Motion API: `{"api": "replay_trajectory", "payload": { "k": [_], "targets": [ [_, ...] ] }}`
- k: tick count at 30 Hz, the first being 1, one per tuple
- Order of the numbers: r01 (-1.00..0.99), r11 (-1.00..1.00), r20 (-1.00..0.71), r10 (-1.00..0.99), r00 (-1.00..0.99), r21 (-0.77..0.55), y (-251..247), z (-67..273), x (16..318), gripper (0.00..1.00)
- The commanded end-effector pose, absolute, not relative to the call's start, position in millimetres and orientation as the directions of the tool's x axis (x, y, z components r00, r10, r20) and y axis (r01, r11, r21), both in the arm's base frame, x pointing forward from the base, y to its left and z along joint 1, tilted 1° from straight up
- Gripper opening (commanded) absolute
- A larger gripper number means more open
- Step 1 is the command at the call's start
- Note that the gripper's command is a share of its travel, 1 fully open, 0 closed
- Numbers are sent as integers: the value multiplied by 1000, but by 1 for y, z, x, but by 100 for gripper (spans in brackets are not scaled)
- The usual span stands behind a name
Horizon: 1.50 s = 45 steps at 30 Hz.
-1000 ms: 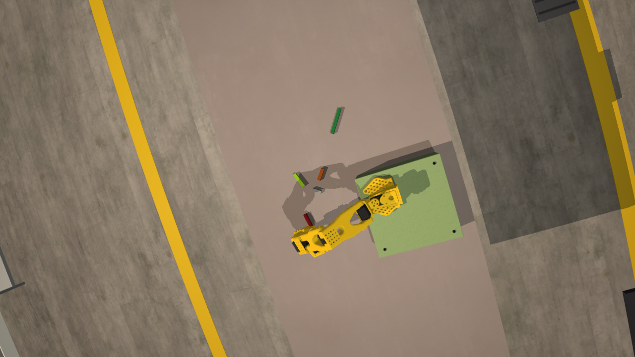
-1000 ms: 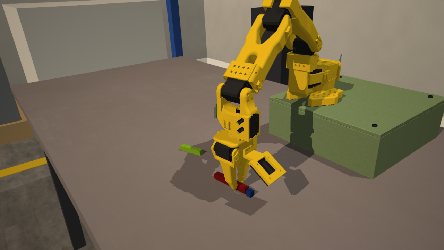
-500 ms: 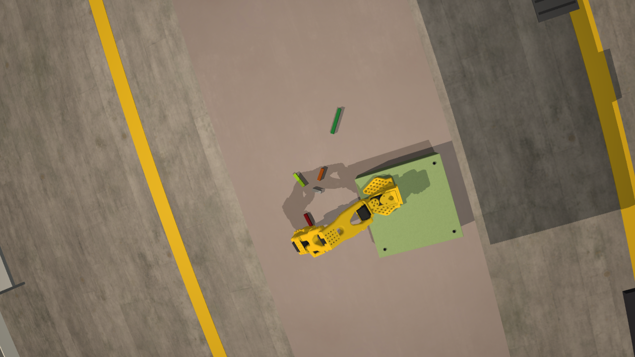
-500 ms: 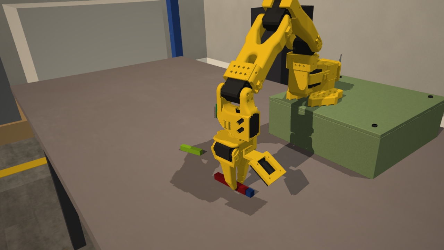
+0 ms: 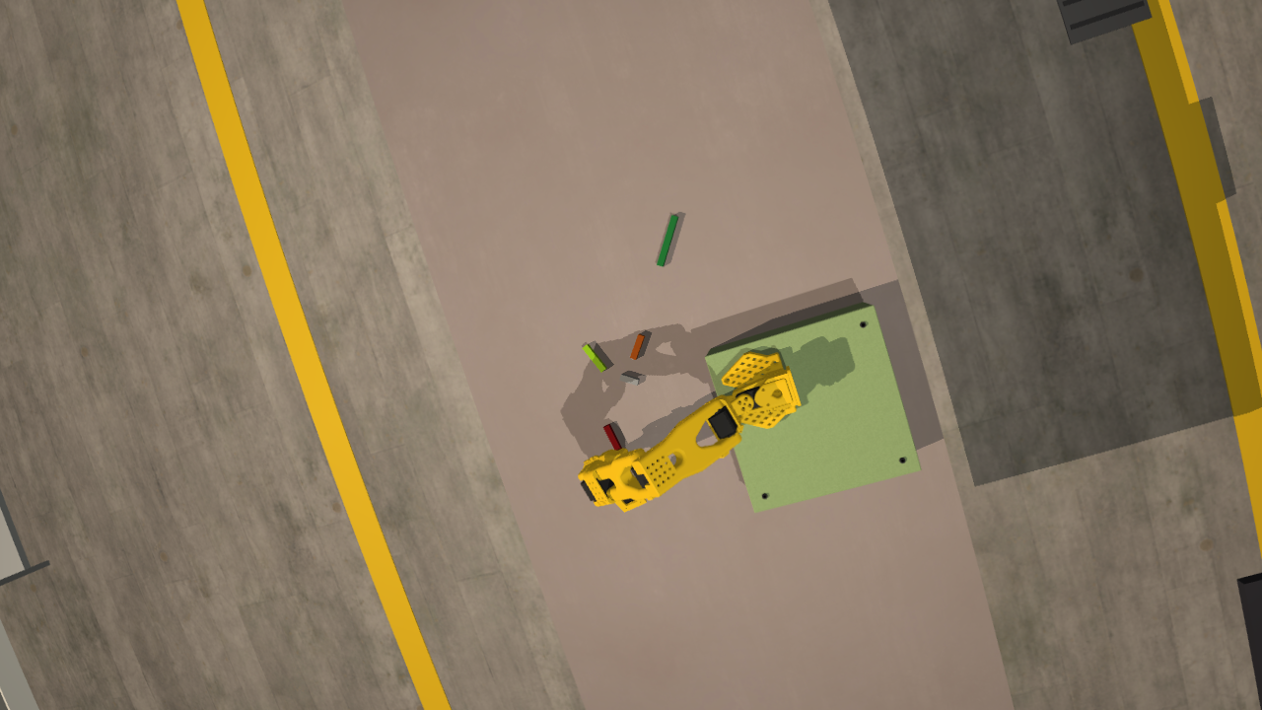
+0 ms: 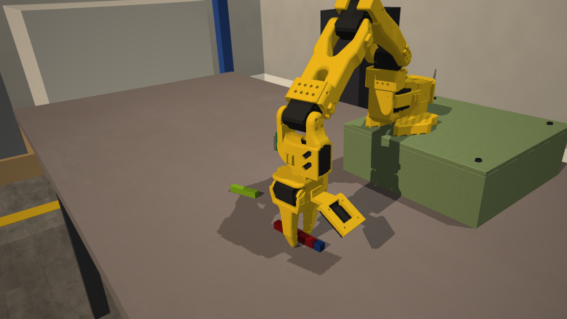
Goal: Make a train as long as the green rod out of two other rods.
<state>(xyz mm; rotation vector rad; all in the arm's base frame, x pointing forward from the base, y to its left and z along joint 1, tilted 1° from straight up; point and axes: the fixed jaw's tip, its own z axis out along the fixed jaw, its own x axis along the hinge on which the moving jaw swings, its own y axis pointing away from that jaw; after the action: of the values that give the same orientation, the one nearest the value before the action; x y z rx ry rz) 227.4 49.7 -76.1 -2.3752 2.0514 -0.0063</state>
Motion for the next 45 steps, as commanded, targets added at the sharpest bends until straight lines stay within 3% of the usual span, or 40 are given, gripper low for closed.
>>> {"api": "replay_trajectory", "payload": {
  "k": [1, 45],
  "targets": [
    [-990, -144, 0, -990, 144, -3, 52, -78, 226, 15],
    [-990, -144, 0, -990, 144, -3, 51, -75, 219, 17]
  ]
}}
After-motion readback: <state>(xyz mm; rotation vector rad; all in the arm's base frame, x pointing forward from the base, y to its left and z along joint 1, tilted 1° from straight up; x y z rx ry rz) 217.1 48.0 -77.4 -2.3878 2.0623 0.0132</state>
